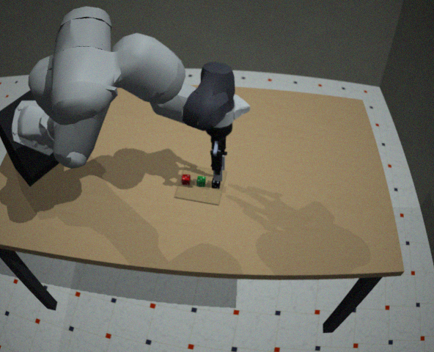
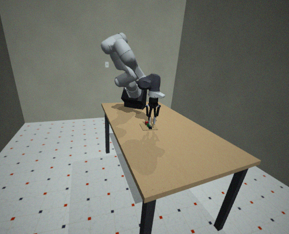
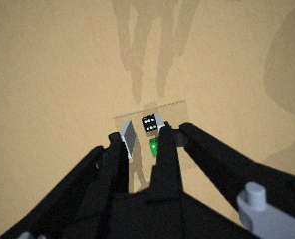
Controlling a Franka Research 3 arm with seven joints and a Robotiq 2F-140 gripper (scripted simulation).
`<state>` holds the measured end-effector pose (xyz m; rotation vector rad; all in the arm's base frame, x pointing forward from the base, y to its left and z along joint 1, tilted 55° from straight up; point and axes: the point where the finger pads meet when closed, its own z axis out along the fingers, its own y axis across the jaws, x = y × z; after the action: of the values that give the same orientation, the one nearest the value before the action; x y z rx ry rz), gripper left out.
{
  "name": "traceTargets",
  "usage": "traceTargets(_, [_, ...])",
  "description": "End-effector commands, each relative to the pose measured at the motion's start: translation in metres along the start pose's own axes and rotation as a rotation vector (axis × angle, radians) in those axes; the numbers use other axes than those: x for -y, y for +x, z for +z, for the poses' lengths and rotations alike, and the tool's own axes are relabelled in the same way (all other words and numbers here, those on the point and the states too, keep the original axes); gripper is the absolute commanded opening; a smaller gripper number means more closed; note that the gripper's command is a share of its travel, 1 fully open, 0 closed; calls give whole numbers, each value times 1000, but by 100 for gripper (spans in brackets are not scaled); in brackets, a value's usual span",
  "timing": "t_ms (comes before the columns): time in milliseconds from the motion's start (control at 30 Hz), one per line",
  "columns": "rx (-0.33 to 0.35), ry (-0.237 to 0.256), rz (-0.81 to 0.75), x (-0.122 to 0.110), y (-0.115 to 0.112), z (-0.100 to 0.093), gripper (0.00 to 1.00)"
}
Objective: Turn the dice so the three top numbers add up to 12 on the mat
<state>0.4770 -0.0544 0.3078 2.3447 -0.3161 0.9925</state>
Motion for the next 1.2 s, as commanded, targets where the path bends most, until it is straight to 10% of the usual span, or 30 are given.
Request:
traceTargets(0, [23, -15, -40, -5, -5, -13, 25])
traceTargets(400, [23, -15, -40, -5, -5, -44, 25])
traceTargets(433, [23, -15, -40, -5, -5, -44, 100])
traceTargets(1167, [23, -15, -40, -5, -5, -44, 100])
